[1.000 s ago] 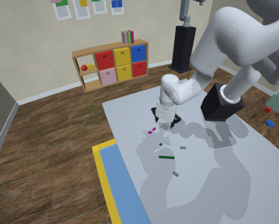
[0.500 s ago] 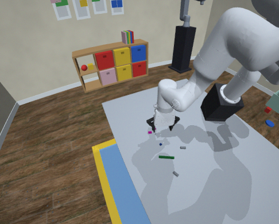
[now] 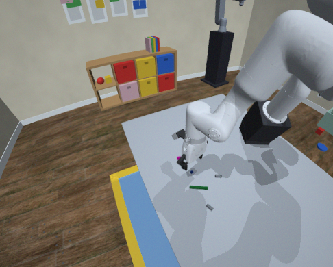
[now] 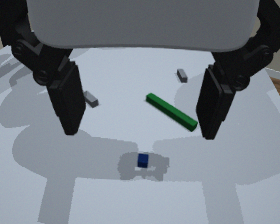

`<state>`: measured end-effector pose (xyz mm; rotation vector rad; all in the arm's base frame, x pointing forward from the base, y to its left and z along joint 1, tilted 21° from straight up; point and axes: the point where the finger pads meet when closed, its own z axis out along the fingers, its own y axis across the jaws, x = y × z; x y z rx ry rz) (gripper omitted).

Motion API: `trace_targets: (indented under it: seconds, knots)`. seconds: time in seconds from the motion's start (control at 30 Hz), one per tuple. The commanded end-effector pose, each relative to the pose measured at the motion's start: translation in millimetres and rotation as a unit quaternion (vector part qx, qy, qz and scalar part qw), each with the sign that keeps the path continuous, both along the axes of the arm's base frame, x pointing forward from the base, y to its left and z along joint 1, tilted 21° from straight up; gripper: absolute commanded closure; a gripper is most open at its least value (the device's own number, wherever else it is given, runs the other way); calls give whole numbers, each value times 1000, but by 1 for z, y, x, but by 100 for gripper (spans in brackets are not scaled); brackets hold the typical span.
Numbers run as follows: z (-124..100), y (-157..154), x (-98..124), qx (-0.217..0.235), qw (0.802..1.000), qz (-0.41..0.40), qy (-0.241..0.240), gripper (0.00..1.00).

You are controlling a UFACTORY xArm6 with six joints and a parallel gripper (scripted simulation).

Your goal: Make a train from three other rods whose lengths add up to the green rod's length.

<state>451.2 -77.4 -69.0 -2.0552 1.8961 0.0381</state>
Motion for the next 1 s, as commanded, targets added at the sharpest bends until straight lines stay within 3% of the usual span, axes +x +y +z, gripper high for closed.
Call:
trace_targets:
  seconds: [0.0, 0.23, 0.97]
  knots:
    - [5, 7, 10, -17, 996, 76, -30, 0]
    - [14, 23, 25, -51, 972, 220, -72, 0]
    - [16, 26, 28, -58, 964, 248, -80, 0]
